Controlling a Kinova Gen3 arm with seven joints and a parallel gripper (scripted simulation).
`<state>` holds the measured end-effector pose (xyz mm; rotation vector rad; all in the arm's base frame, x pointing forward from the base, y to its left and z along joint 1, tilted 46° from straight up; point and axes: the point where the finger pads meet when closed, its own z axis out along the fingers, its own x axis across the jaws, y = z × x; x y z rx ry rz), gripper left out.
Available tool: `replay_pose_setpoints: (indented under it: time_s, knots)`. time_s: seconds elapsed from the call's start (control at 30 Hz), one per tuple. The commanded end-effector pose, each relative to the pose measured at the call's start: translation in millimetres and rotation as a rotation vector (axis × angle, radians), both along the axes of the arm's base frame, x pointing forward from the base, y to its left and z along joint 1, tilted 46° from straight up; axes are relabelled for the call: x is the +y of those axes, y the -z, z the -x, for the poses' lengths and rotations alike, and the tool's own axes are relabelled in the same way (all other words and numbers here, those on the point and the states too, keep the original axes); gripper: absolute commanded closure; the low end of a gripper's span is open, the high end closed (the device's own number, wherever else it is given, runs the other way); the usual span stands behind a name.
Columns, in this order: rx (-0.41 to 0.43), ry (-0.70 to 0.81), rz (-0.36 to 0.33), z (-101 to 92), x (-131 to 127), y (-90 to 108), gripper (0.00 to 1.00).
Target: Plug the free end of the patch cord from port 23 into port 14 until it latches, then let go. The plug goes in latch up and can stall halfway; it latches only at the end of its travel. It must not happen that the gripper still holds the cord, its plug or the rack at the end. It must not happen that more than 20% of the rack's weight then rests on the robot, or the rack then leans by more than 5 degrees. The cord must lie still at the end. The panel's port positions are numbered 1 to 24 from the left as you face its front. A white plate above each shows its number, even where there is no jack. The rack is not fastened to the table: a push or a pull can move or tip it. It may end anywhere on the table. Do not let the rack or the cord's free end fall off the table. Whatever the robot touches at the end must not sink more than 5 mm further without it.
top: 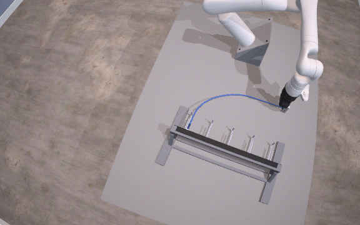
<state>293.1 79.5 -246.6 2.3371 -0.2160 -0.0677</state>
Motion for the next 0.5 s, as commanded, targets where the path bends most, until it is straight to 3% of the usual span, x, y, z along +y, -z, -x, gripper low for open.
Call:
replay_pose_setpoints:
  time_s: [0.0,0.2,0.23,0.47]
  knots:
    - [0.001,-0.004,-0.001,-0.8,-2.1,0.9,0.27]
    - [0.001,-0.004,0.0,-0.8,-2.3,0.9,0.27]
    - [0.001,-0.004,0.0,-0.8,-2.3,0.8,1.0]
    - [0.002,-0.004,0.0,-0.7,-2.5,0.7,1.0]
